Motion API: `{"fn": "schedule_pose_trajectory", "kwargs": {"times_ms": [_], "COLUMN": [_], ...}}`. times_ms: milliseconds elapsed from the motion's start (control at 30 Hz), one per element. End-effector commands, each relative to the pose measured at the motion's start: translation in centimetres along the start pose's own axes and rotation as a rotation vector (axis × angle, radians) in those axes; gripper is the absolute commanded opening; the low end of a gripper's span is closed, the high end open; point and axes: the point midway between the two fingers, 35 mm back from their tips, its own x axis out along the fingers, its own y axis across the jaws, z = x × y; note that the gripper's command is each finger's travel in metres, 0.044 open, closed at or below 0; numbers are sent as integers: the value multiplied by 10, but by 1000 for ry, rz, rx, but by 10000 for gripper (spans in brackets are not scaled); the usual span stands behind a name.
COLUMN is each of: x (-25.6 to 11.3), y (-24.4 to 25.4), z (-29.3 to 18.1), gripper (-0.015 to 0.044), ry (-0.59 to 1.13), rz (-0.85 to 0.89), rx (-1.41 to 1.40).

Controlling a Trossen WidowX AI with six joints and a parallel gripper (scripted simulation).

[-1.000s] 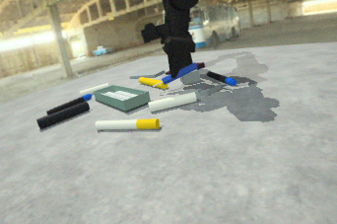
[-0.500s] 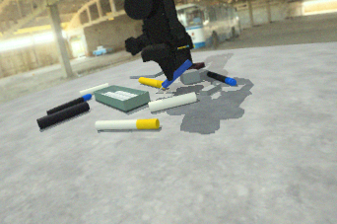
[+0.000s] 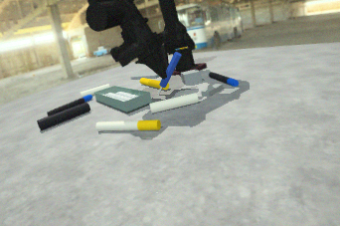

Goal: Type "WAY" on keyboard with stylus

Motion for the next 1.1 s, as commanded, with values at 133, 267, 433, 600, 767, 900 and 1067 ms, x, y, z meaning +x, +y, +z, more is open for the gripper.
{"fn": "schedule_pose_trajectory", "kwargs": {"times_ms": [133, 267, 433, 600, 767, 900, 1067], "x": [-15, -25, -39, -55, -73, -88, -98], "y": [12, 18, 24, 30, 35, 38, 40], "z": [11, 18, 27, 36, 47, 57, 64], "gripper": [0, 0, 0, 0, 0, 0, 0], "ry": [153, 223, 327, 430, 531, 610, 656], "rz": [63, 110, 168, 235, 310, 377, 420], "rx": [94, 138, 198, 255, 310, 351, 374]}}
